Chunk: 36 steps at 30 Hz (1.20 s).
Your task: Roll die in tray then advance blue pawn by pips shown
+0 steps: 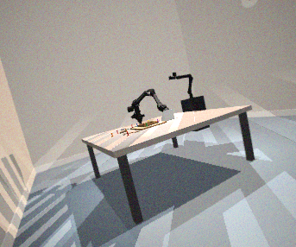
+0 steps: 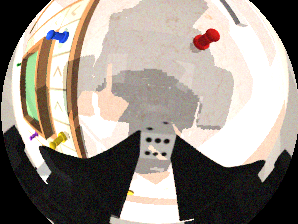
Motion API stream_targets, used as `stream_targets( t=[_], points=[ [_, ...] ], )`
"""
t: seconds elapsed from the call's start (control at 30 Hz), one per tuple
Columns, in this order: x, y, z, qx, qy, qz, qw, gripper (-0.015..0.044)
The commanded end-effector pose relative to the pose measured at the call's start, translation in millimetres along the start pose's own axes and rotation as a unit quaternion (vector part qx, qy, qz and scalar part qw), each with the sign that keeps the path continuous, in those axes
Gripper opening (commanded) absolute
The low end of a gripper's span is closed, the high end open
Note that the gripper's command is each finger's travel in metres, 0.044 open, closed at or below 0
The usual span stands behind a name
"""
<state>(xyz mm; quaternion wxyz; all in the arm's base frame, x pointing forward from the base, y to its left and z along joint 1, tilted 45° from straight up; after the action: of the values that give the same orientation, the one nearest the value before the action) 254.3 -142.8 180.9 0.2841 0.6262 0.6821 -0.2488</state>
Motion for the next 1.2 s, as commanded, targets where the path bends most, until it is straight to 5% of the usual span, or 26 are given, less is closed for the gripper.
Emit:
stream_targets(
  t=[0.0, 0.6, 1.17],
  points=[
    [-1, 5, -19, -0.004, 0.001, 0.005, 1.0, 0.0],
    [-5, 0, -110, -0.003, -0.003, -0.003, 1.0, 0.0],
    [70, 35, -97, -0.008, 0.01, -0.235, 0.972, 0.0]
  ],
)
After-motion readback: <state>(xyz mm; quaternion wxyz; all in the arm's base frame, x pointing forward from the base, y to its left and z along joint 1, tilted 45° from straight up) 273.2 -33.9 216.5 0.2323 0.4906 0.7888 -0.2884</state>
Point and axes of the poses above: the point midway between the two fingers, 35 mm back from their tips, its own z axis out along the fingers, its own x axis across the jaws, y = z × x, the point moved 3 cm from there along -z, back along the fingers, and after that the axes turned 3 degrees about z, right-handed, at the moved point
